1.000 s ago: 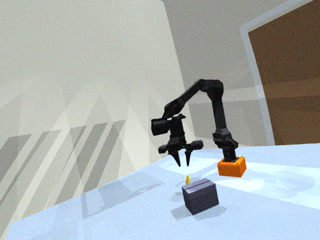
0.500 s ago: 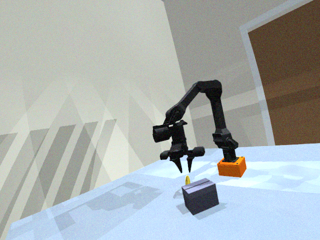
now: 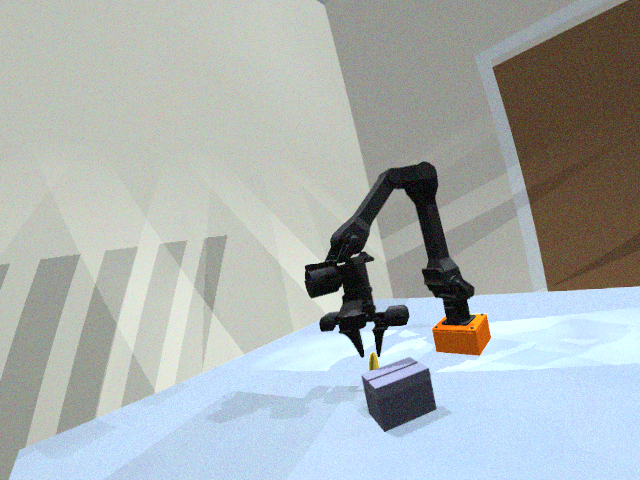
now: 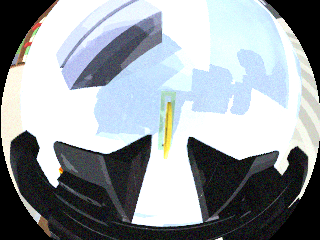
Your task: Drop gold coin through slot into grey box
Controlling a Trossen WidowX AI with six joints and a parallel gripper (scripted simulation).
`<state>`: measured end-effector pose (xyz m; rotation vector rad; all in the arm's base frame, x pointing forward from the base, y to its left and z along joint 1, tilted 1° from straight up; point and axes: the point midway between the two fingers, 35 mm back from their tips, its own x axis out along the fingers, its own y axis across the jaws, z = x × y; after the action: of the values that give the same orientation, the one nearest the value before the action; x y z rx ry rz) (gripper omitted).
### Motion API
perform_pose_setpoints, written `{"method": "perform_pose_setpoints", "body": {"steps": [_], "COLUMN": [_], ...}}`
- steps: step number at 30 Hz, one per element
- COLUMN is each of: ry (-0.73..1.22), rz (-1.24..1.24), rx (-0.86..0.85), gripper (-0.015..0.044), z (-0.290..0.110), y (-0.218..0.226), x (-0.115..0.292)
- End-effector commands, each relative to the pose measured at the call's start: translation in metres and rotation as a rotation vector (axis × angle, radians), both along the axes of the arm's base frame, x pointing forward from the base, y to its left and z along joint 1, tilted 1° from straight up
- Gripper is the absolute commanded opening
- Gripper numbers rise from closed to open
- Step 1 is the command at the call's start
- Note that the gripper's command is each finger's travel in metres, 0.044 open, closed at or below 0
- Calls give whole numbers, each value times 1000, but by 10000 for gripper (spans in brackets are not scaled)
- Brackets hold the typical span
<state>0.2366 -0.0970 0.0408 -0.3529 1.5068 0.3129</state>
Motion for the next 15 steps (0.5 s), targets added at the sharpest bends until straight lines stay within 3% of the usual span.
{"method": "perform_pose_setpoints", "body": {"steps": [1, 15], "ry": [3, 2], "rz": [-3, 2], "rx": [4, 4], "gripper": [161, 161], "z": [-8, -31], "y": [0, 0], "x": [0, 1]}}
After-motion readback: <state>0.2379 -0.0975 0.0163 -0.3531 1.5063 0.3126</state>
